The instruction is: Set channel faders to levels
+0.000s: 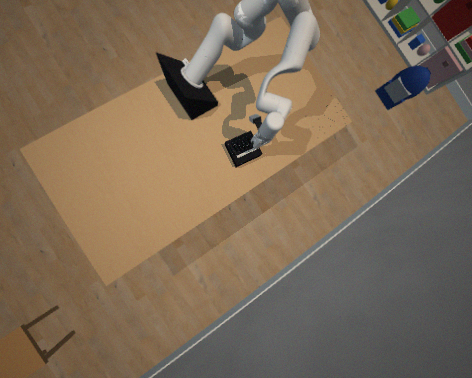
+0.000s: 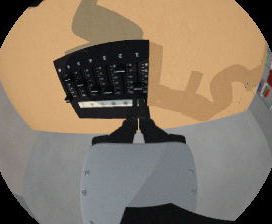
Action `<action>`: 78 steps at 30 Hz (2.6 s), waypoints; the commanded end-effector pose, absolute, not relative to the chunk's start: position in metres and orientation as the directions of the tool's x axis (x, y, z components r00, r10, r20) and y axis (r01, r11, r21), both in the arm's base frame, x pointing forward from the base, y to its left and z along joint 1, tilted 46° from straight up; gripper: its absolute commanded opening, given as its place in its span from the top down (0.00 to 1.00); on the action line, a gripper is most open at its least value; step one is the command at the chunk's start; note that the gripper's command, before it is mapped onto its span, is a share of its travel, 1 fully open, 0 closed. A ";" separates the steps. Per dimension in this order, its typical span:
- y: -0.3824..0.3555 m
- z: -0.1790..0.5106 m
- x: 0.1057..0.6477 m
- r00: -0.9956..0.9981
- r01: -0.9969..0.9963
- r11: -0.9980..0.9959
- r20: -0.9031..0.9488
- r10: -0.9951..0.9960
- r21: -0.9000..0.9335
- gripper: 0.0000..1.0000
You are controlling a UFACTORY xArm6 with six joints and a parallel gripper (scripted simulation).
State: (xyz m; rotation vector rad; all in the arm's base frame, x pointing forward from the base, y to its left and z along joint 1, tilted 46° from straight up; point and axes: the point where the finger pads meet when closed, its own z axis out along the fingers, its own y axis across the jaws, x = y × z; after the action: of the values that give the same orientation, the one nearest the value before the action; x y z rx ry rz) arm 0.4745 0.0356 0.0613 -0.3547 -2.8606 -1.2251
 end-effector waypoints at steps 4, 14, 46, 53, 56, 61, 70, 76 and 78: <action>0.035 0.062 0.476 -0.974 0.210 0.669 0.094 0.205 0.713 1.00; 0.036 0.060 0.476 -0.974 0.210 0.669 0.094 0.205 0.713 1.00; 0.043 0.054 0.477 -0.974 0.210 0.669 0.094 0.205 0.713 1.00; 0.043 0.054 0.476 -0.974 0.210 0.669 0.094 0.205 0.713 1.00; 0.043 0.054 0.476 -0.974 0.210 0.669 0.094 0.205 0.713 1.00; 0.043 0.054 0.475 -0.974 0.210 0.669 0.094 0.205 0.713 1.00; 0.044 0.054 0.473 -0.974 0.210 0.669 0.094 0.205 0.713 1.00; 0.044 0.054 0.471 -0.974 0.210 0.669 0.094 0.205 0.713 1.00; 0.044 0.055 0.470 -0.974 0.210 0.669 0.094 0.205 0.713 1.00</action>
State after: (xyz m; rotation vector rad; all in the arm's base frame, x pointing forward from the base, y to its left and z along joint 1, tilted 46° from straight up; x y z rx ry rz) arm 0.4698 0.0453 0.0535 -0.3547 -2.8606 -1.2251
